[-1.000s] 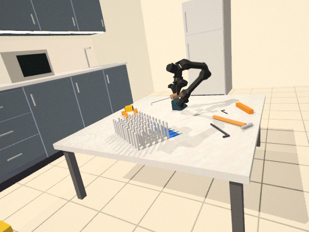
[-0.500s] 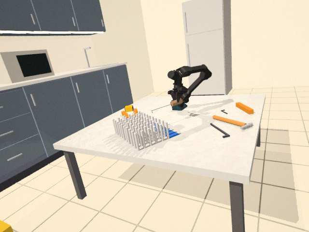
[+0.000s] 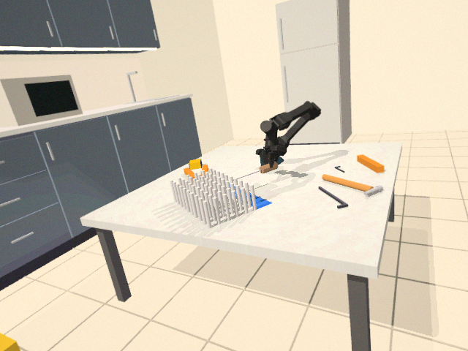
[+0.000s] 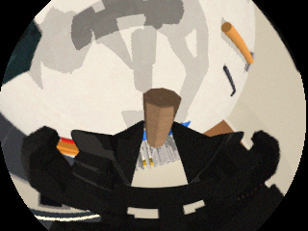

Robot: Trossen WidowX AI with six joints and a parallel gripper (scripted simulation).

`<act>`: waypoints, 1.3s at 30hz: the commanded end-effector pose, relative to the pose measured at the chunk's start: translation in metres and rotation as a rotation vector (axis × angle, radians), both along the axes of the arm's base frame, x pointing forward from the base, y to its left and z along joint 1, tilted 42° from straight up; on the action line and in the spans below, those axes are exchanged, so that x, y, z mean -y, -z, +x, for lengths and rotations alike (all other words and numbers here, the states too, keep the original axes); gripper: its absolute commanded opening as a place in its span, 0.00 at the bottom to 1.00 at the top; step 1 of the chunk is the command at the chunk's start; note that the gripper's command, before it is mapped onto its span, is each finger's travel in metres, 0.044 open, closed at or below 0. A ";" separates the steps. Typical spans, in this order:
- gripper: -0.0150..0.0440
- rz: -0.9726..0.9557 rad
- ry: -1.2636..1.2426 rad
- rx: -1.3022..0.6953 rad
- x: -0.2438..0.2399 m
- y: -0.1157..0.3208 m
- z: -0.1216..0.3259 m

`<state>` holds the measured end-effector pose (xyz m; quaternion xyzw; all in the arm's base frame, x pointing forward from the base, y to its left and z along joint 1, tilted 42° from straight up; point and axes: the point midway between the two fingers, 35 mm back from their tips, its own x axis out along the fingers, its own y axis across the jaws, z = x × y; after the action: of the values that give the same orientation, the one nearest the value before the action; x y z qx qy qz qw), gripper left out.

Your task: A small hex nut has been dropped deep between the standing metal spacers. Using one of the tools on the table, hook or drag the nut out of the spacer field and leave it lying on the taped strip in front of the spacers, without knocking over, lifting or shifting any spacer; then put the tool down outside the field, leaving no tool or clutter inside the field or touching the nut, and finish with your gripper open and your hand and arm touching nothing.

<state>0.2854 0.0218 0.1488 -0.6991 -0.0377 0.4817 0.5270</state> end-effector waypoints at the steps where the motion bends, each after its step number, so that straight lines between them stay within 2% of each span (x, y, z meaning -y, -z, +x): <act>1: 0.25 0.002 0.008 0.008 -0.010 0.009 0.000; 10: 0.25 0.022 0.015 0.020 -0.033 0.030 -0.005; 39: 0.25 0.023 0.015 0.022 -0.029 0.034 0.006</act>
<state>0.2887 0.0515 0.1140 -0.6956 -0.0408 0.4722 0.5399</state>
